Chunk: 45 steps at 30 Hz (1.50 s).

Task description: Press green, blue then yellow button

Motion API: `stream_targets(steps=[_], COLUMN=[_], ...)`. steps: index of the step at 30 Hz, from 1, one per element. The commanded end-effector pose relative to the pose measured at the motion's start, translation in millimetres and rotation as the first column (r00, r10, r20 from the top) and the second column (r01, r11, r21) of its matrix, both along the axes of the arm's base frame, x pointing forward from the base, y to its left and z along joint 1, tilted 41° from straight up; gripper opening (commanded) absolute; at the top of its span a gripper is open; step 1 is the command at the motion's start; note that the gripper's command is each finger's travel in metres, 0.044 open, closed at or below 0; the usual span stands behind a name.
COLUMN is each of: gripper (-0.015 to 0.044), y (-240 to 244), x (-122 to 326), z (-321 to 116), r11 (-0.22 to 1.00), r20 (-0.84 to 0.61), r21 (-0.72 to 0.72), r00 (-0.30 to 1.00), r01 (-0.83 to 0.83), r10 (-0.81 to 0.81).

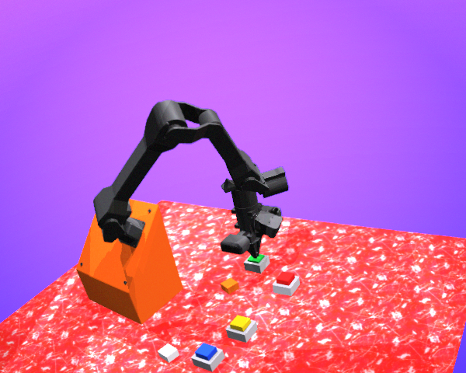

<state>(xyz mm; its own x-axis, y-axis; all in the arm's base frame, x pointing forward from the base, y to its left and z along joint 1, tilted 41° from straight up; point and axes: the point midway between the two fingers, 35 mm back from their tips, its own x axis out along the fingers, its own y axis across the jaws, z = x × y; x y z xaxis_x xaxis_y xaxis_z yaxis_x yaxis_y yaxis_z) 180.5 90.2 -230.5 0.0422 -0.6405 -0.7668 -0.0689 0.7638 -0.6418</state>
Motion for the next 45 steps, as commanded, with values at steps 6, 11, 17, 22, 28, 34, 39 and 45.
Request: stream_targets(steps=[6,11,17,22,28,34,39,45], gripper=[0.0020,0.0020,0.0020,0.0020,0.0020,0.0020,0.0020,0.0020], y=[-1.1,1.5,22.1,54.1,62.0,24.1,-39.2,-134.6], x=[0.0,0.0,-1.6,-3.0,-2.3,63.6,105.9,117.7], z=[-0.2,1.7,26.3,62.2,75.0,131.4,187.6,255.9], r11=[1.000,1.000,1.000,1.000,1.000,0.997,0.996,0.999], r20=[-0.002,0.000,-0.002,-0.003,-0.005,-0.017,-0.004,0.008], r21=[-0.004,0.000,-0.002,0.001,0.004,0.070,0.083,0.033], r00=[1.000,1.000,1.000,1.000,1.000,1.000,0.999,1.000], r01=[-0.006,-0.001,-0.006,-0.006,-0.006,-0.022,-0.033,-0.026], r10=[0.006,0.001,0.006,0.006,0.006,0.023,0.033,0.025])
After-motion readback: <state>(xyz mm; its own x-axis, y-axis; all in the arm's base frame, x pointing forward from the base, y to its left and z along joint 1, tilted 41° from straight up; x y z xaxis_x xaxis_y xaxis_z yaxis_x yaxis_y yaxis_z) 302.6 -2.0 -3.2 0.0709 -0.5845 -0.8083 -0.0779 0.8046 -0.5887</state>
